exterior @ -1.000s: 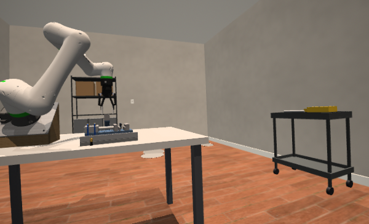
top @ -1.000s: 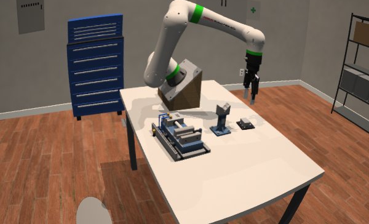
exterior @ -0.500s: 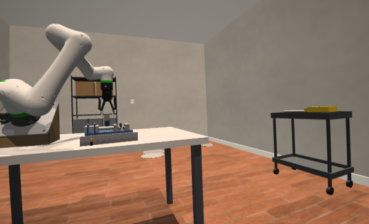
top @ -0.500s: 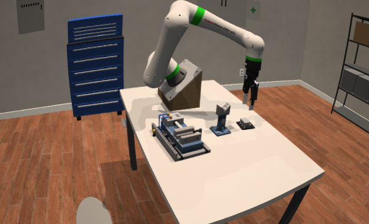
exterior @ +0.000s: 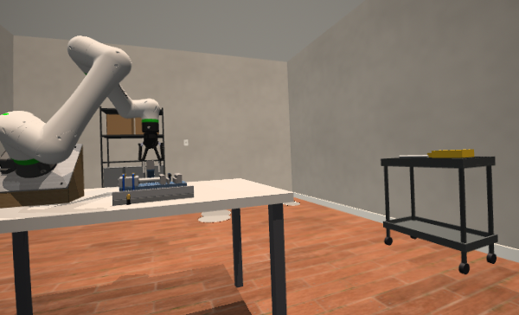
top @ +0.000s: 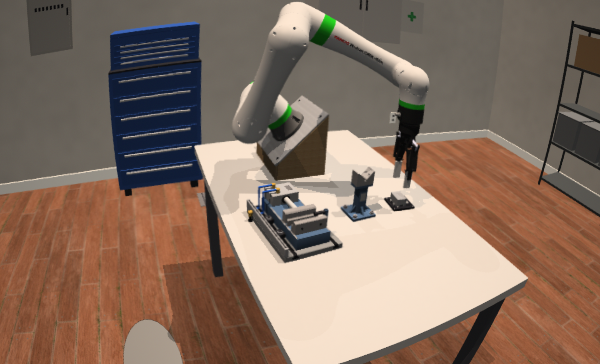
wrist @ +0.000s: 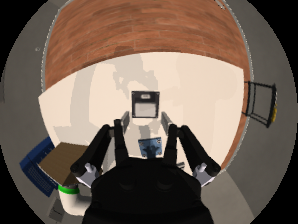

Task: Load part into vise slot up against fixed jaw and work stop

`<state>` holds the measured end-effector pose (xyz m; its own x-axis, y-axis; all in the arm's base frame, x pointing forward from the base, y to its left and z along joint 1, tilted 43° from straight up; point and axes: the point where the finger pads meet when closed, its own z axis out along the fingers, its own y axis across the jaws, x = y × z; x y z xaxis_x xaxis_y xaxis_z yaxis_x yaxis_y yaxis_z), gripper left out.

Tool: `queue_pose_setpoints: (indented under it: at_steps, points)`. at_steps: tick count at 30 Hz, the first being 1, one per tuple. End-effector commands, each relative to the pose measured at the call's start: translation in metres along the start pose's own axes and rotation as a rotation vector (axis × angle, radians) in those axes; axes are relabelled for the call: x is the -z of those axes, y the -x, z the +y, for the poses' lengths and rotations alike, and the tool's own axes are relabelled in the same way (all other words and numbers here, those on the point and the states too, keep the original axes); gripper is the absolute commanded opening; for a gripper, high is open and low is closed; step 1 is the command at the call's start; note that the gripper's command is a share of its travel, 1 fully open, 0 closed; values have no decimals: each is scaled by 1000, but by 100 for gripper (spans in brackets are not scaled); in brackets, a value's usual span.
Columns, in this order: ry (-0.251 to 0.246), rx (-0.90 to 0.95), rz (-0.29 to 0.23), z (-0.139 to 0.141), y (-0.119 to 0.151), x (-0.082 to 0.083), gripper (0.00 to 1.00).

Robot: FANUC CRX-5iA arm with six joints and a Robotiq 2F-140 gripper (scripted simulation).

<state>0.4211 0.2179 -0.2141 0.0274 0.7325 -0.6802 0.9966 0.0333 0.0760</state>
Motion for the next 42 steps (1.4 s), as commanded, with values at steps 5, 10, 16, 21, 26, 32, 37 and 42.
queue_pose_setpoints:
  at_steps: [5, 10, 16, 21, 26, 32, 37, 42]
  points:
    - [0, 0, 0, 0, 0, -11, 51]
    - [0, 0, 0, 0, 0, -23, 51]
    - [0, 0, 0, 0, 0, -35, 51]
    - [0, 0, 0, 0, 0, -42, 51]
    - [0, 0, 0, 0, 0, -48, 51]
    - [0, 0, 0, 0, 0, -56, 51]
    - [0, 0, 0, 0, 0, -61, 51]
    - [0, 0, 0, 0, 0, -64, 51]
